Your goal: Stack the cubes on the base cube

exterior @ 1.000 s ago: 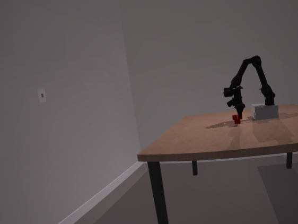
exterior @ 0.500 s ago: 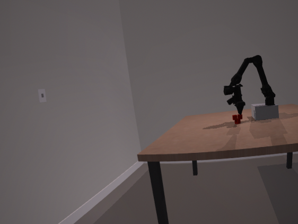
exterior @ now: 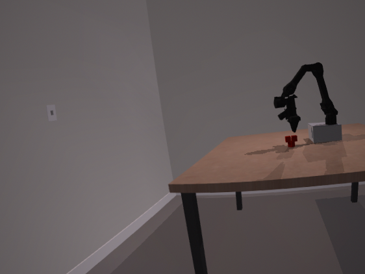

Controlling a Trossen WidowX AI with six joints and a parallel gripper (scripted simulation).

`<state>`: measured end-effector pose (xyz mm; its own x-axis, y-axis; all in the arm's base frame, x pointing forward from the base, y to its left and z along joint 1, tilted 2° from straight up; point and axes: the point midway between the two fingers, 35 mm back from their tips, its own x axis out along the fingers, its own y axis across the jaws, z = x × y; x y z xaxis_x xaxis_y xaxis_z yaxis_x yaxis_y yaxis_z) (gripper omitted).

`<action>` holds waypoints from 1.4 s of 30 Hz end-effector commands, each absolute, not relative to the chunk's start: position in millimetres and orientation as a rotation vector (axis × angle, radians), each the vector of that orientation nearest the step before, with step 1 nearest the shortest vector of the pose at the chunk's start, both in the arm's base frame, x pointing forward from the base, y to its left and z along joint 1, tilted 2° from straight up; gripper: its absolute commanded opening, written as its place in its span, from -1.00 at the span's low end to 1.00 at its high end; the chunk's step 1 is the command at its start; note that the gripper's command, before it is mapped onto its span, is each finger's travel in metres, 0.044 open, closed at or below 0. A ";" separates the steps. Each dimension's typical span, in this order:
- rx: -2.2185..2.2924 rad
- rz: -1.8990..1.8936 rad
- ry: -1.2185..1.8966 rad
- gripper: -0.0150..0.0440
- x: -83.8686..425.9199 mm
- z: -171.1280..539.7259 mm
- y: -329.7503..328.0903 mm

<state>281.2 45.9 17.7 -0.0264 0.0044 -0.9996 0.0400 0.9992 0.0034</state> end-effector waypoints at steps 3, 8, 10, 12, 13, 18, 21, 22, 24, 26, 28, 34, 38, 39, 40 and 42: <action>0.034 -0.026 1.589 0.20 283.6 28.5 46.1; 0.034 -0.026 1.589 0.20 283.8 35.6 46.0; 0.034 -0.026 1.589 0.20 283.8 38.5 46.0; 0.034 -0.026 1.589 0.20 283.9 41.3 45.9; 0.034 -0.026 1.589 0.20 283.9 42.7 45.9; 0.034 -0.026 1.589 0.20 283.9 44.4 45.9; 0.036 -0.028 1.593 0.47 282.9 47.7 45.7; 0.036 -0.029 1.593 0.56 282.7 48.8 45.7; 0.036 -0.029 1.593 0.74 282.7 50.3 45.7; 0.036 -0.029 1.593 0.86 282.7 51.9 45.6; 0.036 -0.029 1.593 0.86 282.7 53.6 45.6; 0.037 -0.029 1.598 0.86 282.3 52.5 55.1; 0.041 -0.025 1.598 0.86 281.7 55.4 113.3; 0.042 -0.024 1.598 0.86 279.5 56.1 128.9; 0.043 -0.023 1.599 0.86 276.5 56.7 144.5; 0.044 -0.021 1.600 0.86 271.2 57.4 164.8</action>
<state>279.4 129.6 55.0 -0.0248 0.0072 -0.9997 0.0399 0.9992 0.0062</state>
